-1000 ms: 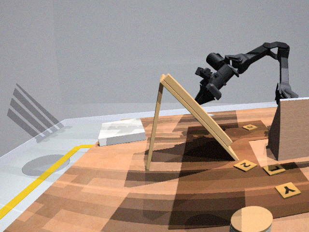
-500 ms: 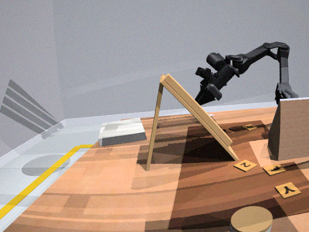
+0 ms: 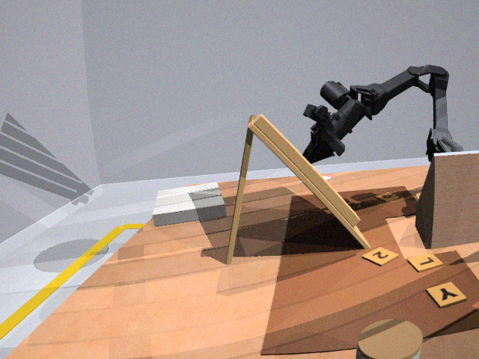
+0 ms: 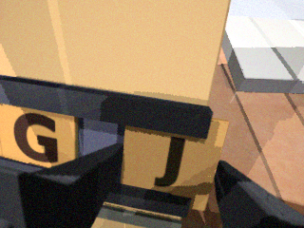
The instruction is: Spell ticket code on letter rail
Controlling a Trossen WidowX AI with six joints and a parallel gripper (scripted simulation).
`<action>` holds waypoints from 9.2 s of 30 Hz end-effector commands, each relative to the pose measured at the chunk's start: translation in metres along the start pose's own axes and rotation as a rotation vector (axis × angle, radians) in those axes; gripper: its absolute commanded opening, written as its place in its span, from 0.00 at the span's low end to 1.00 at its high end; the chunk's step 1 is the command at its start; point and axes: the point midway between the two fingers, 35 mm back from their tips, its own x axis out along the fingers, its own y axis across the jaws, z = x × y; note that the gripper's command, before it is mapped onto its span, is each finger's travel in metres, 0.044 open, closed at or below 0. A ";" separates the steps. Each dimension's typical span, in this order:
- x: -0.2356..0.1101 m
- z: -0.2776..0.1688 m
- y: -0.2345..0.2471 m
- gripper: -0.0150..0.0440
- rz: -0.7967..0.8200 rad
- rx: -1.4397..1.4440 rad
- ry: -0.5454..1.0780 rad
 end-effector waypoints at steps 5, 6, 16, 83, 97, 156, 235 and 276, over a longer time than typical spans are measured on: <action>0.000 0.000 0.002 0.25 -0.001 0.003 0.002; 0.000 0.000 0.003 0.25 -0.001 0.003 0.002; 0.000 0.000 0.011 0.25 -0.001 0.003 0.003; -0.037 0.001 0.022 0.75 0.001 0.003 0.004; -0.042 0.000 0.022 0.62 0.006 -0.002 0.006; -0.014 0.019 -0.011 0.25 0.001 0.006 0.698; 0.005 0.020 -0.002 0.25 0.001 0.007 0.698; -0.029 0.025 0.004 0.34 -0.006 0.001 0.669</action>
